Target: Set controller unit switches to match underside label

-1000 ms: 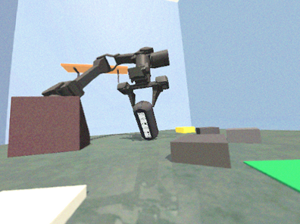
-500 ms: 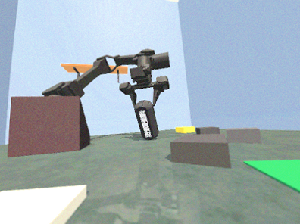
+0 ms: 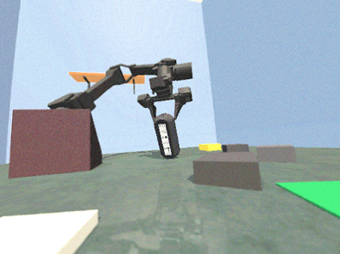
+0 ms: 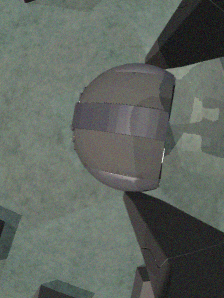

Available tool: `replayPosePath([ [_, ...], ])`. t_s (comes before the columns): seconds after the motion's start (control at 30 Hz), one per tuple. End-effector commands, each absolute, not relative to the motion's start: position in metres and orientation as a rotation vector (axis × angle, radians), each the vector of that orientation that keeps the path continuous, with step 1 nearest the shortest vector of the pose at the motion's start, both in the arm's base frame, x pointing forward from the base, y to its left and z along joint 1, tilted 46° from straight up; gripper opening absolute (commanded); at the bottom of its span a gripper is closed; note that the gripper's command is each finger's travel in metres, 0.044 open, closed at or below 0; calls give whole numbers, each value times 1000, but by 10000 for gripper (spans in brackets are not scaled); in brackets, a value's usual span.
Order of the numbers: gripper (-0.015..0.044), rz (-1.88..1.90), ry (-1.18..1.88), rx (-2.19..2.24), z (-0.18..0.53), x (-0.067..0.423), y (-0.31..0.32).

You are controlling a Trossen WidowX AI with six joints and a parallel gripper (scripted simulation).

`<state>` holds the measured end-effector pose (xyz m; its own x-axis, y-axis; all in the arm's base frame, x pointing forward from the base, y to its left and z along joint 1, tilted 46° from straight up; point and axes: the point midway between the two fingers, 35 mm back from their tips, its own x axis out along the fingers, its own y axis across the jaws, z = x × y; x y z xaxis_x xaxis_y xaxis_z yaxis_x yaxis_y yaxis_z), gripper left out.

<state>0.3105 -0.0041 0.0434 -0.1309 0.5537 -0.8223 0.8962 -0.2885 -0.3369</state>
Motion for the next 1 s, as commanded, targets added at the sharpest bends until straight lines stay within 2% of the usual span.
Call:
replayPosePath([
  [0.0,335,-1379,1614,1798,48,315,1],
  [0.97,336,-1396,1601,1773,66,326,15],
])
